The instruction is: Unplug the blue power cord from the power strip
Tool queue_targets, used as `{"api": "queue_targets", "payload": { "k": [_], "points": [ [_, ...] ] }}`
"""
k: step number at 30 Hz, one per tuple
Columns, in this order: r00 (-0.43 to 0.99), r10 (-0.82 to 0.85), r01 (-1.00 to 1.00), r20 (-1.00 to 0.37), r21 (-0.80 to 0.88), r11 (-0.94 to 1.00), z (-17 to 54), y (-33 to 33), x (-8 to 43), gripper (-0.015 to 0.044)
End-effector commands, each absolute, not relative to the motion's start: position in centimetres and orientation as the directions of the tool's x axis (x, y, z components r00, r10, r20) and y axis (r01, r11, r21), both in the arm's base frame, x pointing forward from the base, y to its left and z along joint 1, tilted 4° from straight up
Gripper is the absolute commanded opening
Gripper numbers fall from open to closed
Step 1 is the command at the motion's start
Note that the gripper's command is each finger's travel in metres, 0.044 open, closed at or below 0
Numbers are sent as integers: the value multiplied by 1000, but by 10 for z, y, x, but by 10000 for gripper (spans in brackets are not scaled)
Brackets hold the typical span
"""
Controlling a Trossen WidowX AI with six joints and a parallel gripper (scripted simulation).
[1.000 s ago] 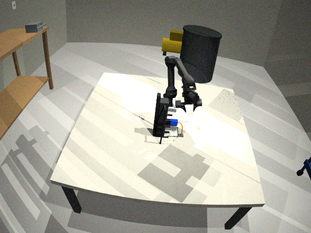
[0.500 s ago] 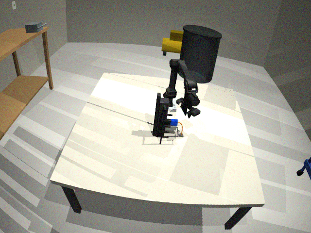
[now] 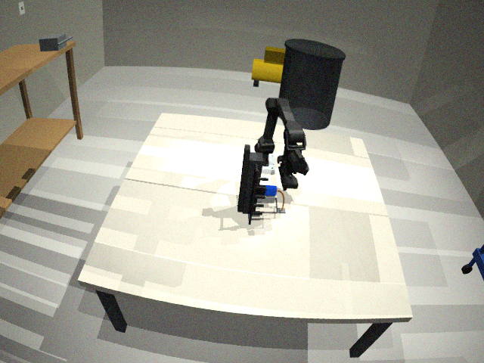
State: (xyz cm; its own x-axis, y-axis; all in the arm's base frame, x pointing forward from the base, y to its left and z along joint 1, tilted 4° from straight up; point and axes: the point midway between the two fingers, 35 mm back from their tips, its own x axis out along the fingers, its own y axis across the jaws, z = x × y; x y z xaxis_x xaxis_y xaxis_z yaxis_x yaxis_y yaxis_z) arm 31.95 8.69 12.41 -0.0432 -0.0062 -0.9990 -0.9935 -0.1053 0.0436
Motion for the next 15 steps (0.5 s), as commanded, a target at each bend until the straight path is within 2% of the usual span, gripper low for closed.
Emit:
{"api": "queue_targets", "payload": {
  "k": [1, 15],
  "points": [
    [-44, -15, -996, -999, 45, -78, 124, 85, 322, 160],
    [-44, -16, -996, -999, 45, -78, 124, 69, 323, 160]
  ]
}}
